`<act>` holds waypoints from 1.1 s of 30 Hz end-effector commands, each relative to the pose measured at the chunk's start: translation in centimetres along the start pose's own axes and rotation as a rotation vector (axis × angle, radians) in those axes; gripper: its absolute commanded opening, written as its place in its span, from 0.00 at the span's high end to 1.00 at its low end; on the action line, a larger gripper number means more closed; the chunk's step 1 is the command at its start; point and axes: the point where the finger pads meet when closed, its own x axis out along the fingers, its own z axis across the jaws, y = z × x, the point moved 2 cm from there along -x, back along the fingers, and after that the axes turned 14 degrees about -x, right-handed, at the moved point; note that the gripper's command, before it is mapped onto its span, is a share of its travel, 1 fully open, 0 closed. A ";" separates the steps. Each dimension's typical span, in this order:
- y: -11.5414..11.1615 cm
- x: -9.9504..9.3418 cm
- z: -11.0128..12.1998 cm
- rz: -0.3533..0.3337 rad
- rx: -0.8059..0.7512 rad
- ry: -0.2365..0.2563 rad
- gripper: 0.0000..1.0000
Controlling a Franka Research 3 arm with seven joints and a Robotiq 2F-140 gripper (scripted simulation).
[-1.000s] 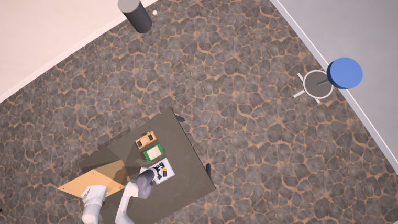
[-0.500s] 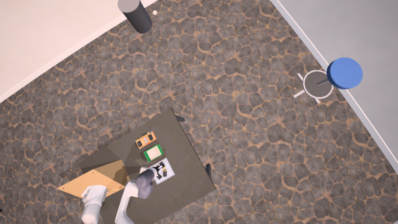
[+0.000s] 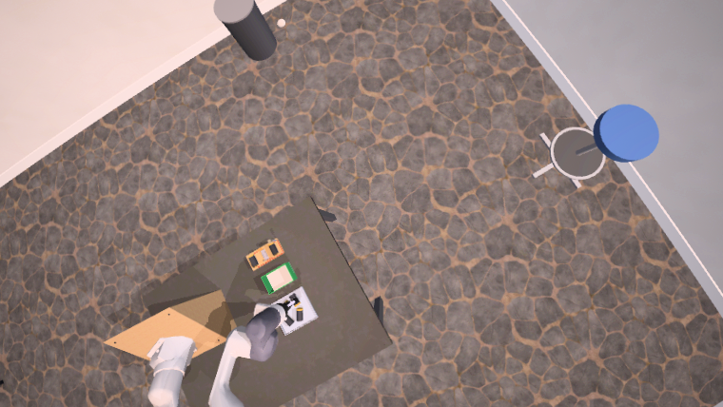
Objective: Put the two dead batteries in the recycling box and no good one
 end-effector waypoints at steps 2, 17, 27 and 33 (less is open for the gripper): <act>-0.1 -0.3 0.4 -0.002 0.009 -0.010 0.84; -0.1 -0.3 0.4 -0.001 0.062 -0.010 0.84; -0.3 -0.3 0.6 -0.001 0.062 -0.010 0.84; -0.3 -0.3 0.6 -0.001 0.062 -0.010 0.84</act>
